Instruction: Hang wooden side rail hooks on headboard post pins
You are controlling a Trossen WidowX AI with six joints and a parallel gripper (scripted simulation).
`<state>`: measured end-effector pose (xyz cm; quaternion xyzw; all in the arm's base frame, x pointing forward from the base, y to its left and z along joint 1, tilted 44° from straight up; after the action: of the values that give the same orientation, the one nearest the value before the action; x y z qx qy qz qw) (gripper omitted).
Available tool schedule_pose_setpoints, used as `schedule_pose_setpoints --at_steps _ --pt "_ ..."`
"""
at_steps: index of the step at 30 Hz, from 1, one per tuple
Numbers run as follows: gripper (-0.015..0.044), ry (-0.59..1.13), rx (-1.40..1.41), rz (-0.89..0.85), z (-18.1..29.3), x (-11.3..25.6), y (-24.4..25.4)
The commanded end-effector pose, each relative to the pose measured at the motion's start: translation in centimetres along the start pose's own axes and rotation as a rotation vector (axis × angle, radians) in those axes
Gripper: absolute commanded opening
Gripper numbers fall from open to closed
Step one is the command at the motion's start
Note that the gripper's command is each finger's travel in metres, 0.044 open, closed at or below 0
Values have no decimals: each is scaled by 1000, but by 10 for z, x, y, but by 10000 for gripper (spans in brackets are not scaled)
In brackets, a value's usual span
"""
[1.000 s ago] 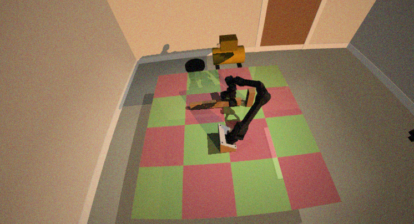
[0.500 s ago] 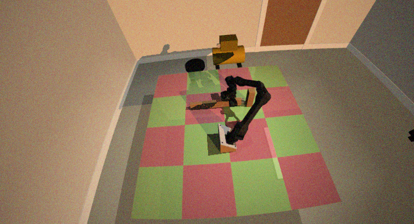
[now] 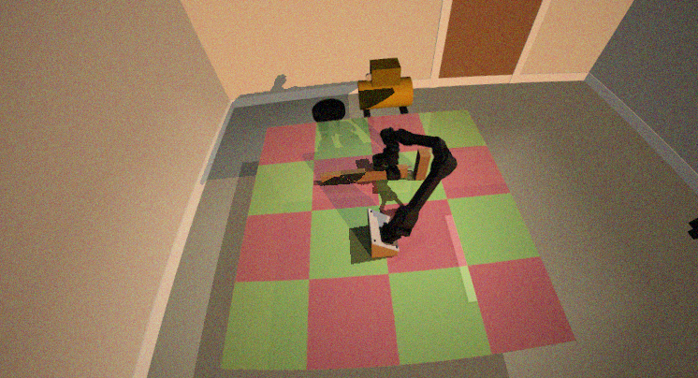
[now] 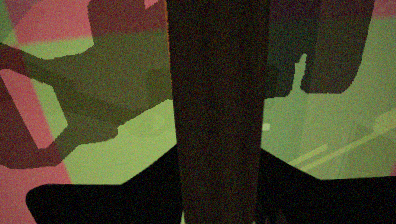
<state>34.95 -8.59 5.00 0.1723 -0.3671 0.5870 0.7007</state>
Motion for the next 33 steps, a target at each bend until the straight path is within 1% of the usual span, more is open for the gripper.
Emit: schedule_pose_setpoints --at_steps 1,33 --pt "0 -5 -1 16 1 5 -4" --pt "0 -5 -1 16 5 4 -3"
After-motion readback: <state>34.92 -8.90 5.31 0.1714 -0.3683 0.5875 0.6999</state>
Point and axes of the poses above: the point midway between the two fingers, 35 mm back from their tips, its own x axis back along the fingers, its own y axis across the jaws, z = x × y, the point moved 1 cm from there along x, back along the fingers, and after that the axes turned 13 degrees about -x, right-handed, at the moved point
